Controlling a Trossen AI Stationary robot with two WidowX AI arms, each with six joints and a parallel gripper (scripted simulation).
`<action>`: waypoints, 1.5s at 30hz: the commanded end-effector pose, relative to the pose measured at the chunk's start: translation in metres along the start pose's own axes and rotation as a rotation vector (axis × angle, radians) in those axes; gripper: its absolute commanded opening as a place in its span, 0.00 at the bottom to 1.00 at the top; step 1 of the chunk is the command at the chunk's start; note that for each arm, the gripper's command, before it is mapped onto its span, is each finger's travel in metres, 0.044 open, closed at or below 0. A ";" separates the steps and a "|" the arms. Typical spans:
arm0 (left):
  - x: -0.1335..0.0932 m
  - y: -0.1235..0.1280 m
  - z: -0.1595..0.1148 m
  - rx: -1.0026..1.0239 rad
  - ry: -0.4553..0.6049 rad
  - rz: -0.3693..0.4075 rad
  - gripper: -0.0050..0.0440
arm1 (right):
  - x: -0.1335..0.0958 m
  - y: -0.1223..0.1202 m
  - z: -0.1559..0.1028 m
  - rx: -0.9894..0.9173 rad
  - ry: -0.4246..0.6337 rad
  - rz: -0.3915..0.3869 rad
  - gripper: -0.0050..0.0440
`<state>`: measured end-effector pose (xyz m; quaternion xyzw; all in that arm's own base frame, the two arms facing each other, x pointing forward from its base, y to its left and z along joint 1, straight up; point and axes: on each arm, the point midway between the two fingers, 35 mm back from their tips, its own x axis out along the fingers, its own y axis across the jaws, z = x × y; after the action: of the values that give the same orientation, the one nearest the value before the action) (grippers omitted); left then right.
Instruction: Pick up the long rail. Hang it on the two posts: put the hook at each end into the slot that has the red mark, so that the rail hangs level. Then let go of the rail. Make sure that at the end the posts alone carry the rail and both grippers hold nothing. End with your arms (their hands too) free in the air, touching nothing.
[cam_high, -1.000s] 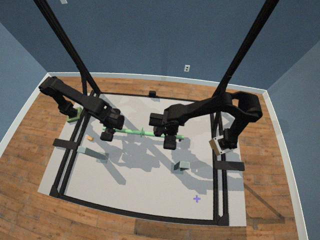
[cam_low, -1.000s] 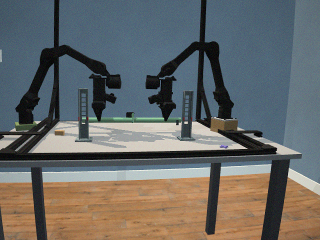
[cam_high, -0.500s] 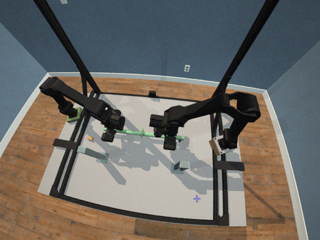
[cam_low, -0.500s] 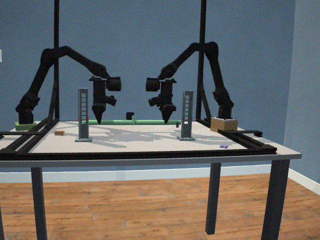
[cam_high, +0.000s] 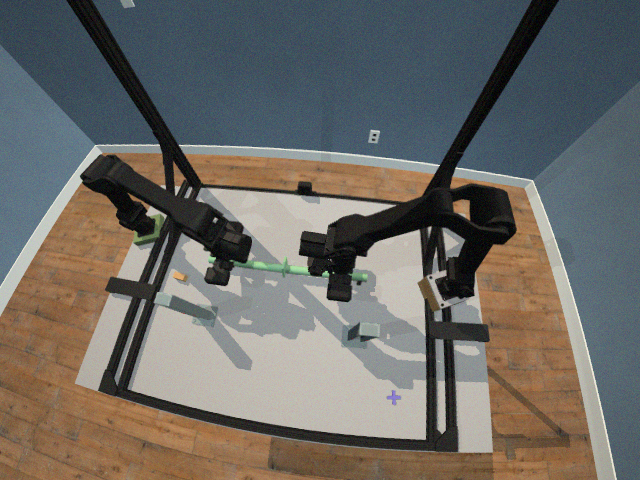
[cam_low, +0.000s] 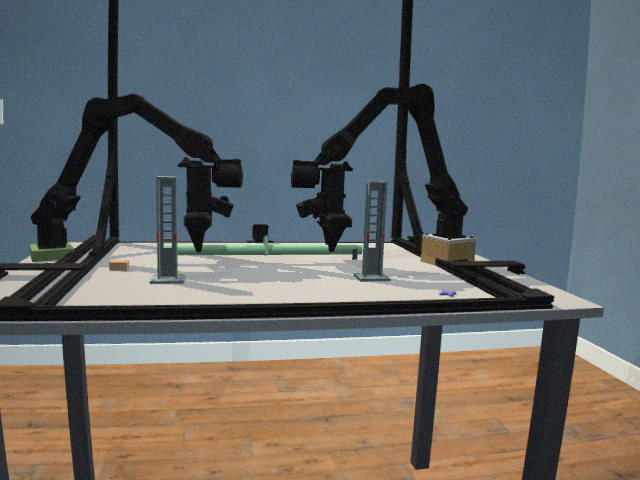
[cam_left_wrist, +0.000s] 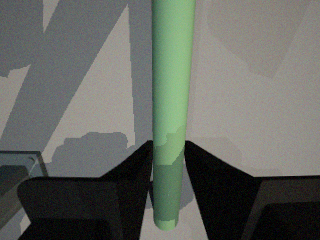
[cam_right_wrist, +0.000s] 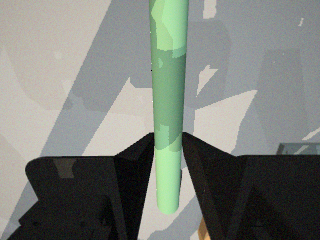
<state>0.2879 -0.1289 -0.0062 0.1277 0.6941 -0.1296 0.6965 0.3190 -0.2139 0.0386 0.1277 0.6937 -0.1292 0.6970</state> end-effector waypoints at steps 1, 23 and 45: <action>0.005 0.000 0.001 0.000 0.001 0.002 0.10 | 0.005 0.000 0.000 0.000 0.001 -0.001 0.10; 0.010 0.000 0.000 0.000 0.000 0.000 0.49 | 0.010 0.000 0.000 0.000 0.003 0.000 0.49; -0.021 0.000 -0.002 0.000 0.000 0.000 1.00 | -0.022 0.000 -0.002 0.000 0.003 0.000 1.00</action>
<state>0.2832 -0.1267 -0.0044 0.1297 0.7020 -0.1275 0.6885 0.3139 -0.2106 0.0377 0.1322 0.7048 -0.1244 0.6858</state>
